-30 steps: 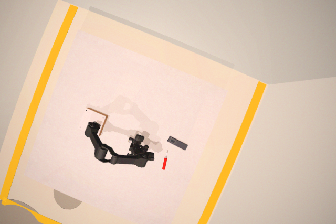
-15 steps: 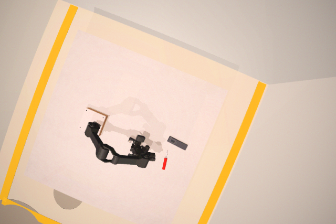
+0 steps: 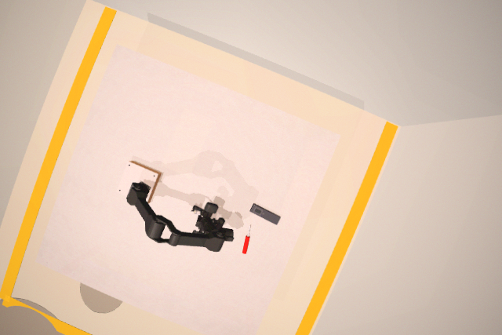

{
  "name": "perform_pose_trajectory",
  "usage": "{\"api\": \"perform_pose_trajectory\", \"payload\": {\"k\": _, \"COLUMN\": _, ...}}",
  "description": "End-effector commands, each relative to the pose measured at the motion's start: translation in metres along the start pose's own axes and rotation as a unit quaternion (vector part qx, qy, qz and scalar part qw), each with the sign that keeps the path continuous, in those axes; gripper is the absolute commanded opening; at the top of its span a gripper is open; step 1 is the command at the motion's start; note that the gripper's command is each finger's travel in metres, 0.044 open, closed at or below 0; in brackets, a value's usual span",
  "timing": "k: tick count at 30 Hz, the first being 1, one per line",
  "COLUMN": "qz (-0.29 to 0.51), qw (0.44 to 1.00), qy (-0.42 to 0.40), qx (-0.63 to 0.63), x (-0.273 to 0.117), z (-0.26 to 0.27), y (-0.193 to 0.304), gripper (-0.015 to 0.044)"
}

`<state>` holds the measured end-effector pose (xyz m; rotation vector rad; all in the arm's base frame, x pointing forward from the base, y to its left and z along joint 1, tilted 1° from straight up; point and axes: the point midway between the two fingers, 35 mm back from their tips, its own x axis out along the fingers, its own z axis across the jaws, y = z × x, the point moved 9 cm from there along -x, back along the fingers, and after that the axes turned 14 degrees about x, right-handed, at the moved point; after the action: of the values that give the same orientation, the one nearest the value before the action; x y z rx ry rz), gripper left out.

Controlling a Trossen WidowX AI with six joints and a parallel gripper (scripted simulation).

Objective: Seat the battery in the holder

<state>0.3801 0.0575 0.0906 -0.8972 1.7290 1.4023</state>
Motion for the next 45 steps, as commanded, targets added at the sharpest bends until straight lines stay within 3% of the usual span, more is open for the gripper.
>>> {"api": "perform_pose_trajectory", "payload": {"k": 1, "qz": -0.005, "qw": 1.0, "qy": 0.0, "qx": -0.002, "x": -0.003, "z": 0.001, "y": -0.003, "gripper": 0.006}}
{"api": "perform_pose_trajectory", "payload": {"k": 45, "qz": -0.069, "qw": 0.997, "qy": -0.015, "qx": -0.002, "x": 0.001, "z": -0.001, "y": 0.004, "gripper": 0.006}}
